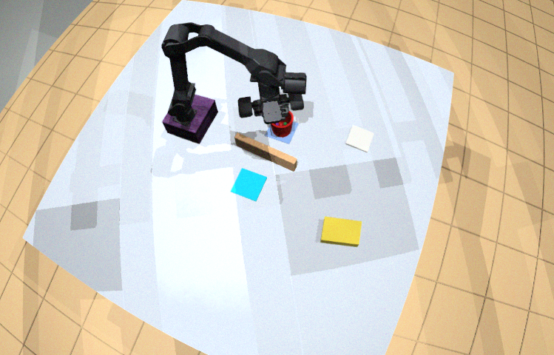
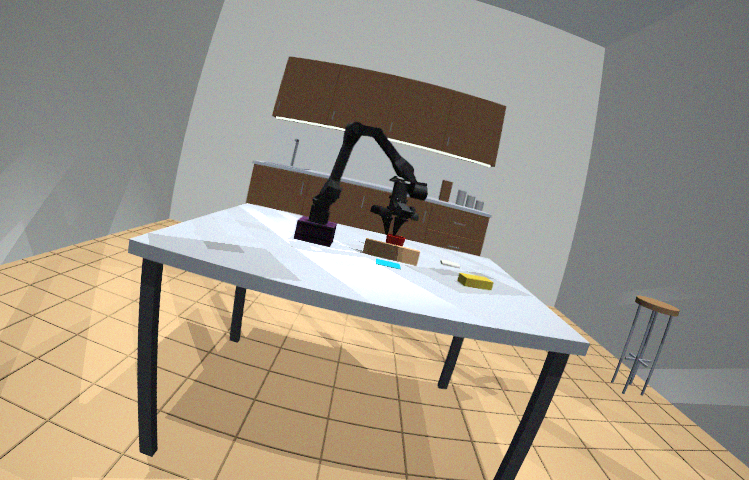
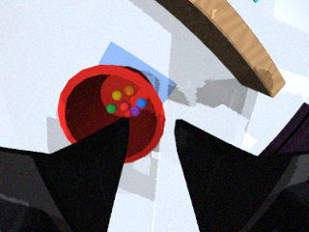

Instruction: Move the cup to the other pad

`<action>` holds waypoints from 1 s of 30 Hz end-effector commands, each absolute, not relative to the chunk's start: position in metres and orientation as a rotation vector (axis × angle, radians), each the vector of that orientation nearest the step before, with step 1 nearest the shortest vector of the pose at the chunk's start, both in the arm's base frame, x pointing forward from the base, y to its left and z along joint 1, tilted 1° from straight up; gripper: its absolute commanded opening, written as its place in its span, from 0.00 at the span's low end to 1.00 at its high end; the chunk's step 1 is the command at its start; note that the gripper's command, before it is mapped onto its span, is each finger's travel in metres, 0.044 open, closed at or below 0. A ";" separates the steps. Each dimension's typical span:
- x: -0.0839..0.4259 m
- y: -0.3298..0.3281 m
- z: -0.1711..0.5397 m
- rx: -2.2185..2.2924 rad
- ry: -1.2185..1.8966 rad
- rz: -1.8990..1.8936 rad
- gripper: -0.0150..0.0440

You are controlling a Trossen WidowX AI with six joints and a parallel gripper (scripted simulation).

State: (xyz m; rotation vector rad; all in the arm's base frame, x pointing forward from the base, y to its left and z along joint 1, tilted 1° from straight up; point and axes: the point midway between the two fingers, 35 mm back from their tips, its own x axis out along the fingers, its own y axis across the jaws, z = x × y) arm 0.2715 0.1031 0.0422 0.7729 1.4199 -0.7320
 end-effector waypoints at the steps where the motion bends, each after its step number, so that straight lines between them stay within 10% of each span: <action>1: 0.270 0.102 0.032 0.768 1.422 -0.744 0.50; 27: 0.269 0.101 0.003 0.768 1.423 -0.744 0.50; 30: 0.270 0.102 0.005 0.774 1.422 -0.741 0.37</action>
